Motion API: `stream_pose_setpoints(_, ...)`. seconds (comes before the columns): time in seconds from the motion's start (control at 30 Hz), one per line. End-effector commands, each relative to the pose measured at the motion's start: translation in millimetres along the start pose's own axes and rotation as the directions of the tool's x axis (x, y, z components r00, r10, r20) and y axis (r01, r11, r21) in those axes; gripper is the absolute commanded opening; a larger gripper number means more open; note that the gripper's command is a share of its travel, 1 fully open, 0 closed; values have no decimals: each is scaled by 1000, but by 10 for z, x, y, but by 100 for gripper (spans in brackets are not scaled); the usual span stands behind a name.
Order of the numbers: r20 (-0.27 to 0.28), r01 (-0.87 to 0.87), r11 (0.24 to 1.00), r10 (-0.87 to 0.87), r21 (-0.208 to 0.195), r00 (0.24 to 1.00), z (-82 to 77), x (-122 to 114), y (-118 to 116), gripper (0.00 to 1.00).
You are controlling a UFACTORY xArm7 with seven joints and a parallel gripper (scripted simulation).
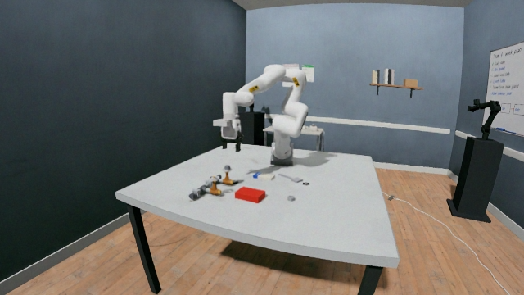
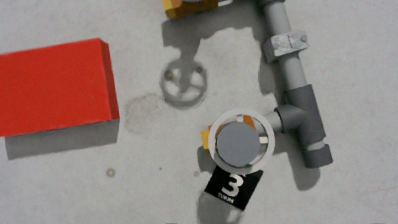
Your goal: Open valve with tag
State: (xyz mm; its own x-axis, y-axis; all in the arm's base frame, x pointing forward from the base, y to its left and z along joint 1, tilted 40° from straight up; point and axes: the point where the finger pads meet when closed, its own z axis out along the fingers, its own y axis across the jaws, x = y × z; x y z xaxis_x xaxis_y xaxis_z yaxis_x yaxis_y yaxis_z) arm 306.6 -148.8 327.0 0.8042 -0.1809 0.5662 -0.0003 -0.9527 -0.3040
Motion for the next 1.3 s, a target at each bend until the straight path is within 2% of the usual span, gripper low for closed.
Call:
stream_pose_setpoints(0.0, -2, -228, 974, 228, -6, 974, 112, 136, -7, 100)
stream_pose_setpoints(0.03, -2, -228, 974, 228, -6, 974, 112, 136, -7, 100)
stream_pose_setpoints(0.07, -3, -367, 930, 367, -5, 930, 147, 171, -10, 100)
stream_pose_setpoints(0.23, -5, -550, 835, 550, 4, 835, 311, 335, -22, 100)
stream_pose_setpoints(0.37, -4, -702, 713, 702, 9, 713, 389, 415, -28, 100)
stream_pose_setpoints(0.53, -2, -853, 523, 853, 10, 523, 413, 438, -29, 100)
stream_pose_setpoints(0.6, -2, -853, 523, 853, 10, 523, 413, 438, -29, 100)
stream_pose_setpoints(0.63, -4, -918, 395, 918, 5, 395, 413, 438, -29, 100)
stream_pose_setpoints(0.7, -6, -944, 330, 944, -1, 330, 413, 438, -29, 100)
stream_pose_setpoints(1.27, -7, -948, 317, 948, -2, 317, 424, 438, -29, 100)
